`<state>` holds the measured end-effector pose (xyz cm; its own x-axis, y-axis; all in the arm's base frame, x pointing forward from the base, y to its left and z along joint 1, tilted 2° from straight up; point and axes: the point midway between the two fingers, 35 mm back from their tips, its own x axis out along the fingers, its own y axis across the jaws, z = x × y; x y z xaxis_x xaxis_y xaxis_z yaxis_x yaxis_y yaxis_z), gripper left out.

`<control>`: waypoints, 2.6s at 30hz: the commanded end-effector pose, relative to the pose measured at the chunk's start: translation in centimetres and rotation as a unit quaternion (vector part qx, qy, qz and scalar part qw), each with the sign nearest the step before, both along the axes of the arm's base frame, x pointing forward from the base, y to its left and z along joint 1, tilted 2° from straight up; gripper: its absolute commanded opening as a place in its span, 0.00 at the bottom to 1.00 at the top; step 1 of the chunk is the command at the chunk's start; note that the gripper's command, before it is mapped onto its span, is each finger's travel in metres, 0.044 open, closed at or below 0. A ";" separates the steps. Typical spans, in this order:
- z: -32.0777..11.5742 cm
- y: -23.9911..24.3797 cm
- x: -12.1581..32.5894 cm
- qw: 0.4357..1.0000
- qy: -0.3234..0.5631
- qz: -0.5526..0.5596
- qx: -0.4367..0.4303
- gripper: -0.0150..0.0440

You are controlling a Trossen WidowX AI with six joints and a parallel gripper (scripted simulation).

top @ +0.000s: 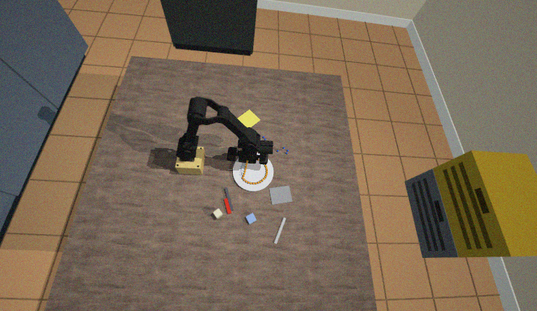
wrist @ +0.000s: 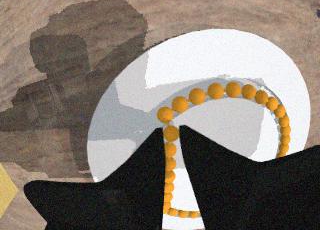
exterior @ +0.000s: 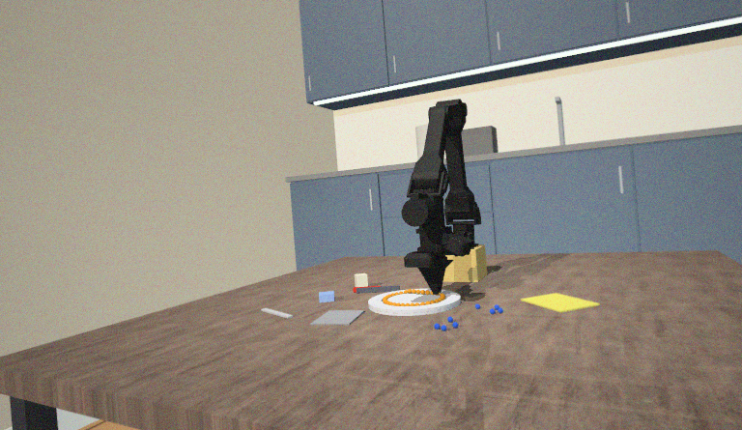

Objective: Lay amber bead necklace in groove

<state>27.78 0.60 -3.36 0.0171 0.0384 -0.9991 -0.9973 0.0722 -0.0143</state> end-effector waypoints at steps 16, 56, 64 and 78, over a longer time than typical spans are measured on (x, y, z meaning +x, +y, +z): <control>0.6 0.1 -0.3 1.000 0.003 0.001 0.001 0.25; 0.6 0.4 -1.1 1.000 0.003 0.001 0.001 1.00; 0.6 0.4 -1.1 1.000 0.003 0.001 0.001 1.00; 1.5 0.1 -1.0 0.911 0.019 -0.412 0.007 0.56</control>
<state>26.68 0.80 -2.35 0.0092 0.0385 -0.9992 -0.8387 0.5445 0.0133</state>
